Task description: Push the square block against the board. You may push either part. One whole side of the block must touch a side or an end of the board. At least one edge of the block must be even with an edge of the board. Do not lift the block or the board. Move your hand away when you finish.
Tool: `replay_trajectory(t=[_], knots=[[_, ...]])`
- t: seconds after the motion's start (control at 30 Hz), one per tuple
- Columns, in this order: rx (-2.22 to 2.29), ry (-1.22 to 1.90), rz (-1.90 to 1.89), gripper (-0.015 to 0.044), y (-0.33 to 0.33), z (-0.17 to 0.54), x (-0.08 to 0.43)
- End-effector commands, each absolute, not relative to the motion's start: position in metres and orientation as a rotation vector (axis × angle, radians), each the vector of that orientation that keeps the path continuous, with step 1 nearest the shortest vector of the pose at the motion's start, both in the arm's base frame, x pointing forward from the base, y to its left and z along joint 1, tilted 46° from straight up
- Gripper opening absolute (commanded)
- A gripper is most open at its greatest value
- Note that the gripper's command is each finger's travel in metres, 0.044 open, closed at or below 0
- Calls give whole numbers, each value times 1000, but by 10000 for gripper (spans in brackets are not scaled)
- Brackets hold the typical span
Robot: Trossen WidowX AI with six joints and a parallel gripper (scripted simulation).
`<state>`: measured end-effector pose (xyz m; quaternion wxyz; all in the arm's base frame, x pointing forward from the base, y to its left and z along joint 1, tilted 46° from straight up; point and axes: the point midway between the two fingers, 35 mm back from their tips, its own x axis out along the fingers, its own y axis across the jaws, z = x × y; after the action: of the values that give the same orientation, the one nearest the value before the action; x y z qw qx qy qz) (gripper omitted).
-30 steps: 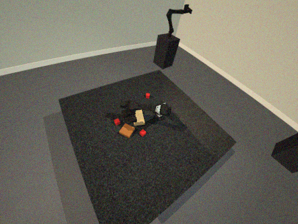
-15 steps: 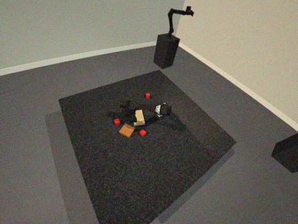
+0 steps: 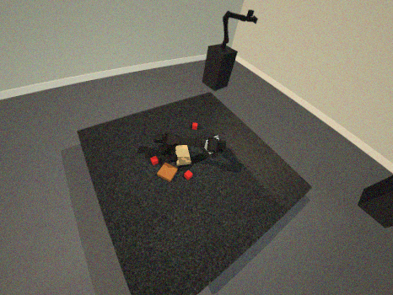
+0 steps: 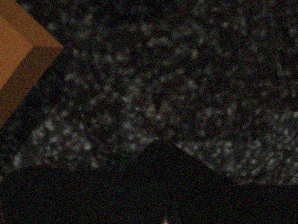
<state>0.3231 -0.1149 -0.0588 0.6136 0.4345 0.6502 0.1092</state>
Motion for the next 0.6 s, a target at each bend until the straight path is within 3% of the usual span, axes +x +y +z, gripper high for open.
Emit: replay_trajectory(t=[0.0,0.4,0.57], knots=[[1006,1507,250,0,-116,-61,329],[1005,1506,251,0,-123,-66,346],[1003,1507,248,0,-155,-34,337]])
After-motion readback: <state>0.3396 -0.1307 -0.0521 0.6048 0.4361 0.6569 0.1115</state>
